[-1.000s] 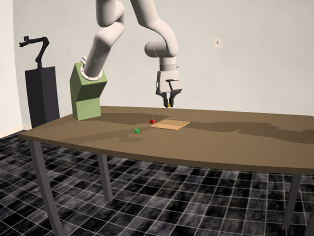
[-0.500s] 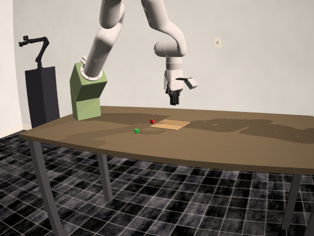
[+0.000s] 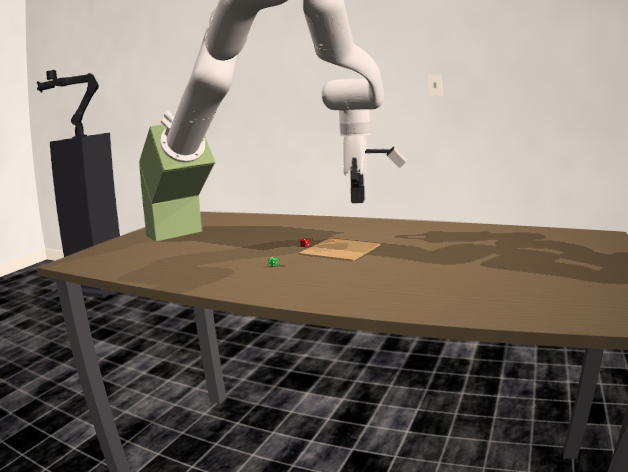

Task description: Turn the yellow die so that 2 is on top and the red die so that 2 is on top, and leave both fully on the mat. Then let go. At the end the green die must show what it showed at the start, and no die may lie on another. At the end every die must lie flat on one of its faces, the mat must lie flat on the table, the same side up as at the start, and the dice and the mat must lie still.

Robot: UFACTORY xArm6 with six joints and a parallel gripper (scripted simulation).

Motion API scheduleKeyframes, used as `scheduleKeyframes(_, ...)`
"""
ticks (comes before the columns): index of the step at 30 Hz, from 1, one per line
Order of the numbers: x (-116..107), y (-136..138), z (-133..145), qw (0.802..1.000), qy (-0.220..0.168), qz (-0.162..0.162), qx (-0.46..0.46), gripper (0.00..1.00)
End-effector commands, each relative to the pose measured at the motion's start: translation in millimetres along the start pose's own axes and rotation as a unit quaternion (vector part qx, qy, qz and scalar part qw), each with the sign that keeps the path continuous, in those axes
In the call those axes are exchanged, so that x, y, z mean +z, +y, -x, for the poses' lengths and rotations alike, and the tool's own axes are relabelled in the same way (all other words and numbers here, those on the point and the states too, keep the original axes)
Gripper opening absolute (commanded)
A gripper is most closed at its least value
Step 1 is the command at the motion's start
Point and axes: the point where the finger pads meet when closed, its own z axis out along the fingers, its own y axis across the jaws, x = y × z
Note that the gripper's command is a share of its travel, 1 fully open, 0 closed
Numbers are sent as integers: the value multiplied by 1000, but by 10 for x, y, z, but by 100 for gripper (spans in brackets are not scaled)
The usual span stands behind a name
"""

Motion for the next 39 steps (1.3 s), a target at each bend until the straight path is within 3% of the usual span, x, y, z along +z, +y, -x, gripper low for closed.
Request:
scheduleKeyframes(1,-25,-147,-38,998,1,4,-61,11)
scheduleKeyframes(9,-30,-174,-42,997,3,5,-73,11)
scheduleKeyframes(13,-28,-166,-40,997,25,6,-73,11)
scheduleKeyframes(24,-31,-155,16,978,194,-7,-73,11)
scheduleKeyframes(27,-32,-156,17,977,198,-7,-73,11)
scheduleKeyframes(29,-24,-147,38,965,252,-10,-72,11)
scheduleKeyframes(36,-23,-143,65,939,335,-16,-71,11)
scheduleKeyframes(39,-21,-140,79,919,389,-20,-70,11)
